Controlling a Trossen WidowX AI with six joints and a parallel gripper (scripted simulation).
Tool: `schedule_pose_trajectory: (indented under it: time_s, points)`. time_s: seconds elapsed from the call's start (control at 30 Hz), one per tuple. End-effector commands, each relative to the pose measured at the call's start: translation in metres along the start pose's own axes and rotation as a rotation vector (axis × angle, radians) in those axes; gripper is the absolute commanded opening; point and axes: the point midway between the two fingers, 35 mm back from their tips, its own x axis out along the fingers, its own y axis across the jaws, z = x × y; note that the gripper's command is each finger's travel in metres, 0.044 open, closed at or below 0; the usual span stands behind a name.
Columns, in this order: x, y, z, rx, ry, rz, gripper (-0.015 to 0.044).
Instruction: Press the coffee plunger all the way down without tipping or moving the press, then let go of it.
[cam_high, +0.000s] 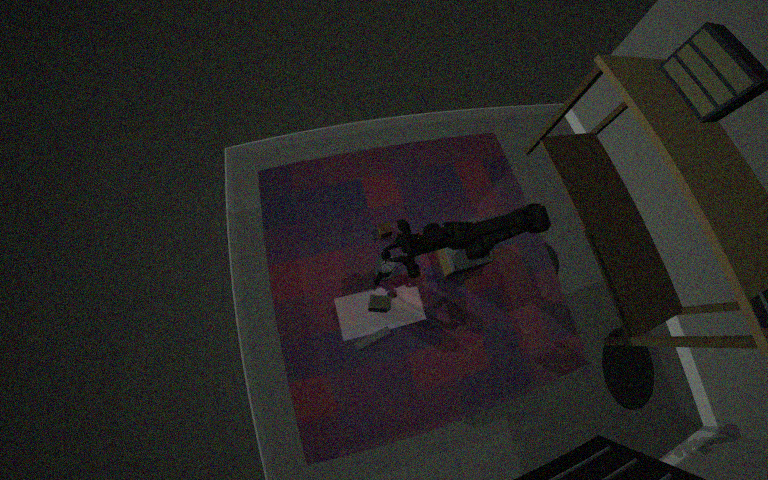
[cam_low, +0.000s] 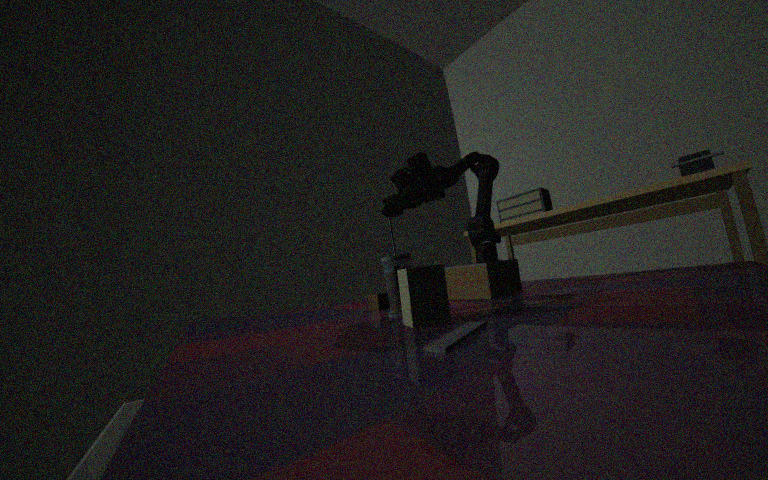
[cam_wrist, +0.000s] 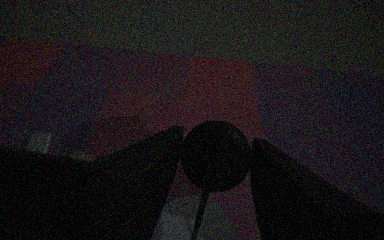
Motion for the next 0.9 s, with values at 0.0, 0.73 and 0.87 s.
schedule_pose_trajectory:
  time_s: [0.0, 0.73, 0.87]
  points:
    - [0.010, -0.001, -0.028, 0.006, 0.065, -0.003, 0.0128]
    - [0.031, 0.000, -0.058, 0.006, 0.065, -0.003, 0.0128]
    - [0.035, 0.000, -0.064, 0.006, 0.065, -0.003, 0.0128]
